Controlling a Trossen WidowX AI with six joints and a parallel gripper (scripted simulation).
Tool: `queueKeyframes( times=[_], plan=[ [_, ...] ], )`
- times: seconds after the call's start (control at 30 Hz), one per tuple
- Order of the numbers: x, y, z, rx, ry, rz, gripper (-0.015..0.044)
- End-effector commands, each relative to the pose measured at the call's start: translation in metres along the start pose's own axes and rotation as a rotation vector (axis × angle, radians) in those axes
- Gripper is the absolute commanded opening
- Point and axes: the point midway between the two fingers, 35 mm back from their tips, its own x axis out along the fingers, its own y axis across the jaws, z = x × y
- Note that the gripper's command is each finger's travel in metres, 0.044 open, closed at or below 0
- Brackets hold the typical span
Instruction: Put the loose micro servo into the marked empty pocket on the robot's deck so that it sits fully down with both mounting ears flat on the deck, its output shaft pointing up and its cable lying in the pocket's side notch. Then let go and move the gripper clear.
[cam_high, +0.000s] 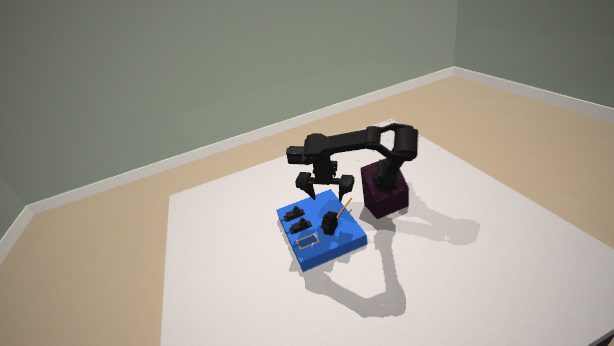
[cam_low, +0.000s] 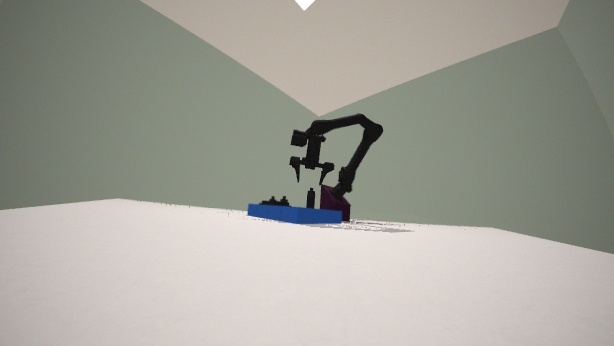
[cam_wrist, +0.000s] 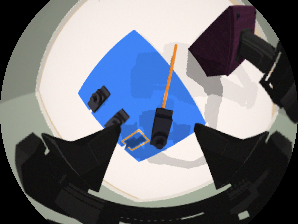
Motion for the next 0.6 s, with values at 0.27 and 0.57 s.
queueKeyframes(
  times=[0.27,0.57],
  plan=[
    [0.009,-0.008,-0.018,0.173,0.039,-0.053,0.044],
    [0.034,-0.009,-0.02,0.173,0.04,-0.054,0.044]
  ],
)
